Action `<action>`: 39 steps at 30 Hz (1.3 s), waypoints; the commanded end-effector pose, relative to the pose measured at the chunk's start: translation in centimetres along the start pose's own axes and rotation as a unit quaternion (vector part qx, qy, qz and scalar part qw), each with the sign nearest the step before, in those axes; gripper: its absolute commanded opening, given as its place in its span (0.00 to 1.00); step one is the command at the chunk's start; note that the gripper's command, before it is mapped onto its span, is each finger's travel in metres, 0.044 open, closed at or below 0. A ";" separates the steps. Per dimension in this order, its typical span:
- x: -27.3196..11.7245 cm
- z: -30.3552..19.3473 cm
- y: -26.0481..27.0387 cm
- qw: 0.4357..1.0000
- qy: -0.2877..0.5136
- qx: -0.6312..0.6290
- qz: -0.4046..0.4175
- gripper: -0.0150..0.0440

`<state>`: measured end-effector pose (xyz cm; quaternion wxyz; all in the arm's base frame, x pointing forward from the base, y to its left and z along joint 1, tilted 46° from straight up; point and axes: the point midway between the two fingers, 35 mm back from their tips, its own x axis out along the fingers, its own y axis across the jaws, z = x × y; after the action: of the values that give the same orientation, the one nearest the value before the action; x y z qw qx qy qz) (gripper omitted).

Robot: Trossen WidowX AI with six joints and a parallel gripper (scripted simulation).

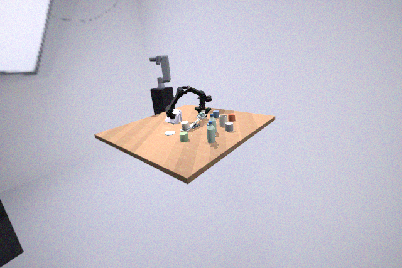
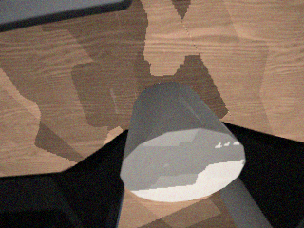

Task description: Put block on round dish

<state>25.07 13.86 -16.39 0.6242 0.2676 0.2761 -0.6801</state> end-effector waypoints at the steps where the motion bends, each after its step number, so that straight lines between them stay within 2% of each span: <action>1: 0.0 0.0 0.0 1.000 0.000 0.001 0.000 0.83; 5: -1.2 -0.1 0.1 1.000 0.000 0.001 0.000 1.00; 8: -5.1 -0.1 0.0 1.000 0.001 -0.001 0.002 1.00; 13: -5.4 0.0 0.0 1.000 0.001 -0.001 0.002 1.00; 20: -8.1 4.9 3.1 0.996 0.001 -0.091 0.003 0.69; 27: -10.6 11.6 5.8 0.981 -0.003 -0.192 0.002 0.69; 35: -10.6 11.7 5.9 0.981 -0.003 -0.195 0.002 0.69; 39: -9.2 11.8 5.9 0.981 -0.003 -0.195 0.002 0.69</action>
<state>31.49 12.32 -1.33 0.6667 0.1420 0.4003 -0.6124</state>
